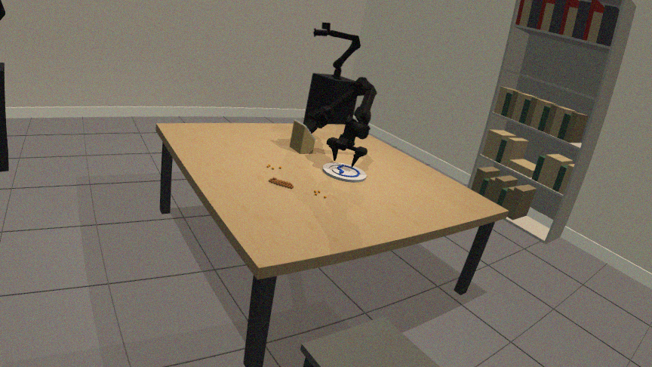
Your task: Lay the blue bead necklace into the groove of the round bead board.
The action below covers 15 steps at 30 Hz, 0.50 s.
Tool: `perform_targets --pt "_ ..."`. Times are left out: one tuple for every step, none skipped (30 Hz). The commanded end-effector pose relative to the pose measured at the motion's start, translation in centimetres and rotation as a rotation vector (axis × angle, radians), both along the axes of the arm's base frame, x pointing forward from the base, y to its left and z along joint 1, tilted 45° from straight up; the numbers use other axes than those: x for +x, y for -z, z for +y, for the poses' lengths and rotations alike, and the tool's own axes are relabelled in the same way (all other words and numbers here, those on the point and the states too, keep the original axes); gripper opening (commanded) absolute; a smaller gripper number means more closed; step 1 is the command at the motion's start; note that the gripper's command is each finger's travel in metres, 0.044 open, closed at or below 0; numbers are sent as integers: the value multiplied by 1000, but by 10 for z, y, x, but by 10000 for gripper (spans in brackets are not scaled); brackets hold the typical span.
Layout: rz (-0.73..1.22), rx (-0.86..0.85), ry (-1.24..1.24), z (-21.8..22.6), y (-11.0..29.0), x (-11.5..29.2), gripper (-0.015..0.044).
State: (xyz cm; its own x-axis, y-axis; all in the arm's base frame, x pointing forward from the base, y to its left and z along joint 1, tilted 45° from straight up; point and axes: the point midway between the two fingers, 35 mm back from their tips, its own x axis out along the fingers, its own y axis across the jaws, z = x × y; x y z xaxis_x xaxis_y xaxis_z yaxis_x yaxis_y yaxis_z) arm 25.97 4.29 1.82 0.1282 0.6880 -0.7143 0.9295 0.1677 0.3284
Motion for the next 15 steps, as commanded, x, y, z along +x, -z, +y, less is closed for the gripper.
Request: perform_targets --pt "-16 -3 -14 -4 -2 1 388" --pt "-32 -7 -31 -9 -5 2 361" --pt "-54 -11 -54 -15 -9 2 335" --pt "-76 -16 -77 -21 -12 3 309" --pt "-93 -19 -95 -26 -15 3 282" --pt "-103 -20 -105 -29 -17 3 256" --pt "-107 -21 -109 -29 -18 3 230" --pt "-107 -21 -109 -29 -18 3 204" --pt "-107 -21 -109 -29 -18 3 177" --pt "-107 -21 -109 -29 -18 3 151" --pt "-107 -21 -109 -29 -17 3 125" --pt "-107 -21 -109 -27 -15 3 120" --pt "-107 -21 -109 -25 -13 4 120" --pt "-107 -21 -109 -22 -10 4 120" --pt "-107 -20 -109 -19 -7 5 120"
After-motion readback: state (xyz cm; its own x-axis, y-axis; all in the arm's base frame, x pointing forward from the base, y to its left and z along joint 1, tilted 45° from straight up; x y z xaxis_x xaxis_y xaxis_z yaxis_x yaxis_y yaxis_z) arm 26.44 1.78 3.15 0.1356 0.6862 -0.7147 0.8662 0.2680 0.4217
